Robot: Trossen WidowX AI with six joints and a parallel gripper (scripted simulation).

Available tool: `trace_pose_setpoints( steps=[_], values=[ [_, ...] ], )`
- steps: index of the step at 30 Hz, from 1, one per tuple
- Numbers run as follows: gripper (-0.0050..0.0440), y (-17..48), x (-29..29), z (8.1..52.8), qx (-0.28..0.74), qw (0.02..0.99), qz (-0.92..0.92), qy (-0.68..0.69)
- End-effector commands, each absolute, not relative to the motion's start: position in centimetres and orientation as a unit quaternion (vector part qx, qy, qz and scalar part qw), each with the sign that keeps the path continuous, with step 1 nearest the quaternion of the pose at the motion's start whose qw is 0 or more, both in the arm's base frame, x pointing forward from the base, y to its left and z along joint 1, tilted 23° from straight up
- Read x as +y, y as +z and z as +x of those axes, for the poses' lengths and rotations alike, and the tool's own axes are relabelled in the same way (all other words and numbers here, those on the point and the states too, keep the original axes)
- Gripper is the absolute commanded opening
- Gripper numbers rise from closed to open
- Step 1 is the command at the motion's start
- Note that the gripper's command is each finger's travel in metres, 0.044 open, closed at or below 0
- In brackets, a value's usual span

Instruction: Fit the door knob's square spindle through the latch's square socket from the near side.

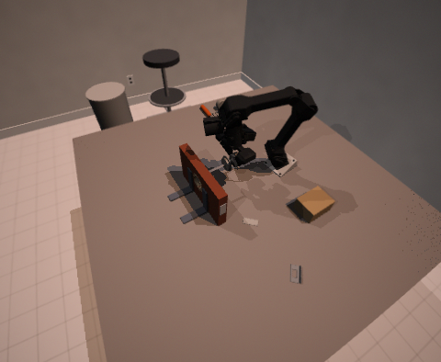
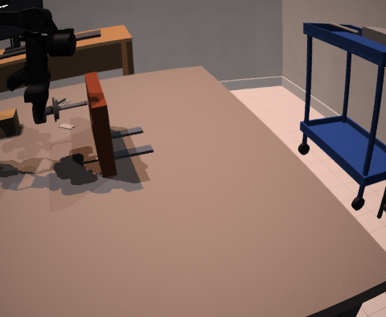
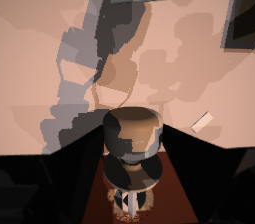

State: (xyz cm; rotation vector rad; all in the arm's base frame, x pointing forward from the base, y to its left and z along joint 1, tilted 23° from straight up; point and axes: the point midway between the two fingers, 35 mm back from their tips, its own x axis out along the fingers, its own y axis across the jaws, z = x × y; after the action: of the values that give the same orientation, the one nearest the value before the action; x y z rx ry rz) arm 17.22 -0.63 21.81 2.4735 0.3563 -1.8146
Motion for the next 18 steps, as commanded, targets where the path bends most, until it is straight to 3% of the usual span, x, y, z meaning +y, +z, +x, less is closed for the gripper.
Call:
trace_pose_setpoints(
  steps=[1, 18],
  values=[
    [0.0000, 21.4, -0.5, 17.3, 0.112, 0.027, 0.805, -0.583],
    [0.0000, 19.0, 0.0, 19.4, 0.112, 0.028, 0.807, -0.580]
  ],
)
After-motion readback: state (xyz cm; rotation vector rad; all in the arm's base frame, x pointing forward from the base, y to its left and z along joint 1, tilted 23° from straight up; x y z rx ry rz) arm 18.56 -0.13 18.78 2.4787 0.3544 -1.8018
